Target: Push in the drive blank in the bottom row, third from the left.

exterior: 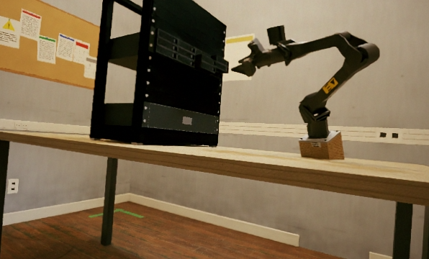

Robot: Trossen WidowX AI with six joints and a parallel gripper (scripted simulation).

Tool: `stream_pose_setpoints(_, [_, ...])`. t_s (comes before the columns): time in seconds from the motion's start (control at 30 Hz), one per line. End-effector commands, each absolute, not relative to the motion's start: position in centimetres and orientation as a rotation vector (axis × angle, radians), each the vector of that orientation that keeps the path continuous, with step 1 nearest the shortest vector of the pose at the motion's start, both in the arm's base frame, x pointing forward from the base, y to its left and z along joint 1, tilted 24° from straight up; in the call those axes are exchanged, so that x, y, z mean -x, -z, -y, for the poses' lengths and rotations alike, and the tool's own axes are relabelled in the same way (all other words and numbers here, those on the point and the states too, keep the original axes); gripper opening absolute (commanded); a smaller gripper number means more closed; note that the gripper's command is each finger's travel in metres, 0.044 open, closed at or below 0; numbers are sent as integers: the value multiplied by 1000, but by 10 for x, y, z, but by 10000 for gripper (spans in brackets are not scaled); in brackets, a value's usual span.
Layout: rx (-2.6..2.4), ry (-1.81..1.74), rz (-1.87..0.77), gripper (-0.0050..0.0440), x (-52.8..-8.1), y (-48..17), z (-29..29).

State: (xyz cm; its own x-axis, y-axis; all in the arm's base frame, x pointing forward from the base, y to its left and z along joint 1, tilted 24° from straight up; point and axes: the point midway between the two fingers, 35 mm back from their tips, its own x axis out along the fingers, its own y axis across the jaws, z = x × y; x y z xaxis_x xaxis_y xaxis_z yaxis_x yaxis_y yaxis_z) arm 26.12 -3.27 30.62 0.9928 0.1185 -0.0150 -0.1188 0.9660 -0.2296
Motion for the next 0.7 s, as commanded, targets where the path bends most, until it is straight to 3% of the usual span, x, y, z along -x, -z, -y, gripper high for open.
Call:
stream_pose_setpoints(0.0, [353, -110, 27, 440, -256, -306, 41])
stream_pose_setpoints(0.67, [857, -3, 89, 440, -235, -308, 70])
